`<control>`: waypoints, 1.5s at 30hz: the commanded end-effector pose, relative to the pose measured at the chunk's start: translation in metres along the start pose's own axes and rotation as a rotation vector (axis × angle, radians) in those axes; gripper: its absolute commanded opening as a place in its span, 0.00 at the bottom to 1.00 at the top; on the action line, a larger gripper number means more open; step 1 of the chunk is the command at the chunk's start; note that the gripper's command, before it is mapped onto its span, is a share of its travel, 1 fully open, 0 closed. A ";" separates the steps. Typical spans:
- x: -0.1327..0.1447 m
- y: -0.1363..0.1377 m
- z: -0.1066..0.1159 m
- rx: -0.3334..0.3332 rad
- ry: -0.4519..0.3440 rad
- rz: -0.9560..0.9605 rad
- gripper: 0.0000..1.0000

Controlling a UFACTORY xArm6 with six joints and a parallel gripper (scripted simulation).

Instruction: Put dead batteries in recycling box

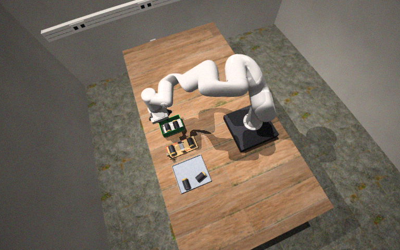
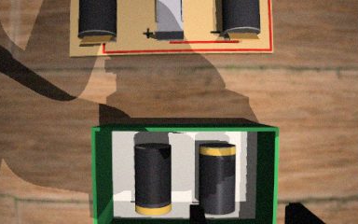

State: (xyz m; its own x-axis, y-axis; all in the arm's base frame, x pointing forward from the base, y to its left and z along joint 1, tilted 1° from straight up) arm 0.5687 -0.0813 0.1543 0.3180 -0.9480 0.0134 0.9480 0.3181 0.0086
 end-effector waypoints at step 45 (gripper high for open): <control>-0.375 0.053 0.003 0.003 -0.001 0.000 0.51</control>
State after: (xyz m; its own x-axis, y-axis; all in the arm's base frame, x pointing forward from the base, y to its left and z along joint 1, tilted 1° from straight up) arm 0.5022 0.2537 0.1516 0.3218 -0.9467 0.0102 0.9467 0.3219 0.0106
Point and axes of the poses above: the point where the finger pads meet when closed, its own z axis back along the fingers, its own y axis across the jaws, x = y × z, the point moved 4 cm from there along z, back along the fingers, and after that the axes turned 7 degrees about z, right-handed, at the moved point
